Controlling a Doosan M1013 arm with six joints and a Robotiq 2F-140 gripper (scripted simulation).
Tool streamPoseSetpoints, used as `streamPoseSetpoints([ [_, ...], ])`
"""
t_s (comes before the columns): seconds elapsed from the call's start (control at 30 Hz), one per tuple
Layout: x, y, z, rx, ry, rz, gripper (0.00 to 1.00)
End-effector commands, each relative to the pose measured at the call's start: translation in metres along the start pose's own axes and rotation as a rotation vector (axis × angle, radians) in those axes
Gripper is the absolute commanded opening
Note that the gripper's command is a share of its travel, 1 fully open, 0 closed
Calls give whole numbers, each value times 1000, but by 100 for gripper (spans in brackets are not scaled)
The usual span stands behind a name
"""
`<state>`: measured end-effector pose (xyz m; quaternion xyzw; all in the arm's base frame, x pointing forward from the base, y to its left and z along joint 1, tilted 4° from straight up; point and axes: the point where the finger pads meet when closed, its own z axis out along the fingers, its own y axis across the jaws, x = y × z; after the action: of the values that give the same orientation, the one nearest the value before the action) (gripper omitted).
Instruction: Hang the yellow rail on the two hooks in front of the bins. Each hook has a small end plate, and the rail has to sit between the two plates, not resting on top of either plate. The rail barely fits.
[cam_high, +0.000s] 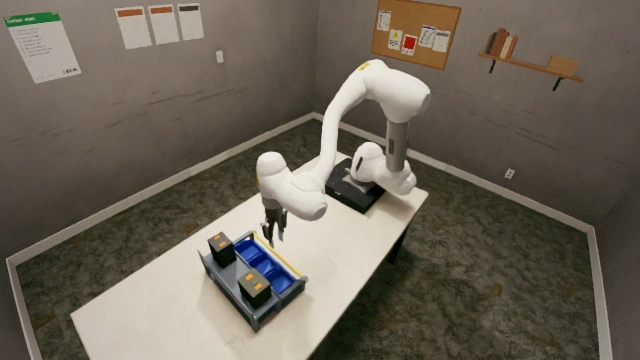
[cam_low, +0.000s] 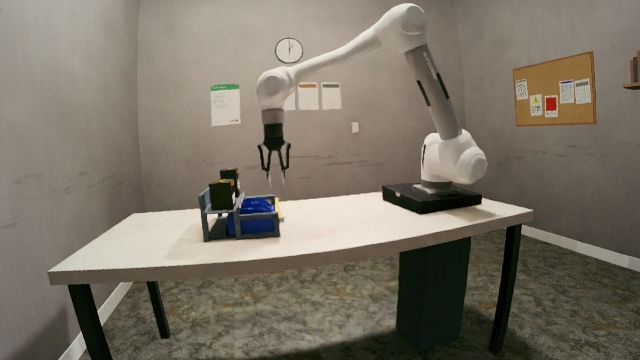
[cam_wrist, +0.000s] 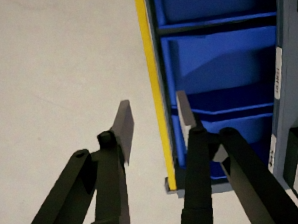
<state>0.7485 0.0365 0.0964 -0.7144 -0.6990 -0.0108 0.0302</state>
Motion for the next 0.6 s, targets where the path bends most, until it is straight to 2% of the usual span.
streamPoseSetpoints([
  [0.0,0,0,1,0,0,0,37],
  [0.57,0,0,4,0,0,0,37],
])
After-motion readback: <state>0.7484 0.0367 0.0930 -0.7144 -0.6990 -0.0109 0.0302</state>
